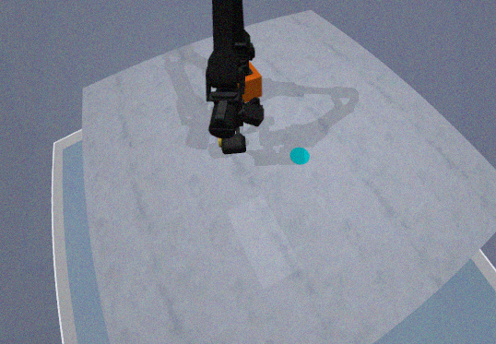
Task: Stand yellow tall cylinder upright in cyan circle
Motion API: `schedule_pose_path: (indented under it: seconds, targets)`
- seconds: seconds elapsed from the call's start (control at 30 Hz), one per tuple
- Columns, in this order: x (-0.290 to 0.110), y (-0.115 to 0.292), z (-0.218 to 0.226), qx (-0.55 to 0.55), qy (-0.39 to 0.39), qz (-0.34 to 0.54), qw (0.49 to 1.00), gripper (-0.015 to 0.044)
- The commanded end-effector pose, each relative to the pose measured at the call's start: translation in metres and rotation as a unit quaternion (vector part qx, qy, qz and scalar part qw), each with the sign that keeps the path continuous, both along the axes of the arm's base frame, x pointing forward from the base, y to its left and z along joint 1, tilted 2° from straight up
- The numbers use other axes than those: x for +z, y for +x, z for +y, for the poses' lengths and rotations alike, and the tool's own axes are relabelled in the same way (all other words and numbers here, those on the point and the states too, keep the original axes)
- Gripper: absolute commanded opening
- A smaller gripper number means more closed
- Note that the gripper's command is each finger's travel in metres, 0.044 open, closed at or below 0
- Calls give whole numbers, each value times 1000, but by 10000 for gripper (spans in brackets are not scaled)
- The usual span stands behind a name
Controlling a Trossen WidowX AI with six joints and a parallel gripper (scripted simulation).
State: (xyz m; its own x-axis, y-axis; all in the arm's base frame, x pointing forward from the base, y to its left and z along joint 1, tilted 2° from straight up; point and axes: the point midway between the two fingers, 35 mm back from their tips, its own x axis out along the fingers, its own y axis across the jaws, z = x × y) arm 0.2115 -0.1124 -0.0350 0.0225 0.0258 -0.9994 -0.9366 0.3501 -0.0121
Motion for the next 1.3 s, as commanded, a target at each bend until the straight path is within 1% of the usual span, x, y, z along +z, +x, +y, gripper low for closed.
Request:
schedule_pose_path:
  seconds: [0.0, 0.27, 0.5, 1.27]
  targets:
    - [-9, -1, 0, -2, -4, -3, 1000, 309]
    - [-9, -1, 0, -2, -4, -3, 1000, 105]
    - [-5, 0, 0, -2, -4, -3, 1000, 105]
    - [64, 3, -4, -2, -4, -3, 1000, 105]
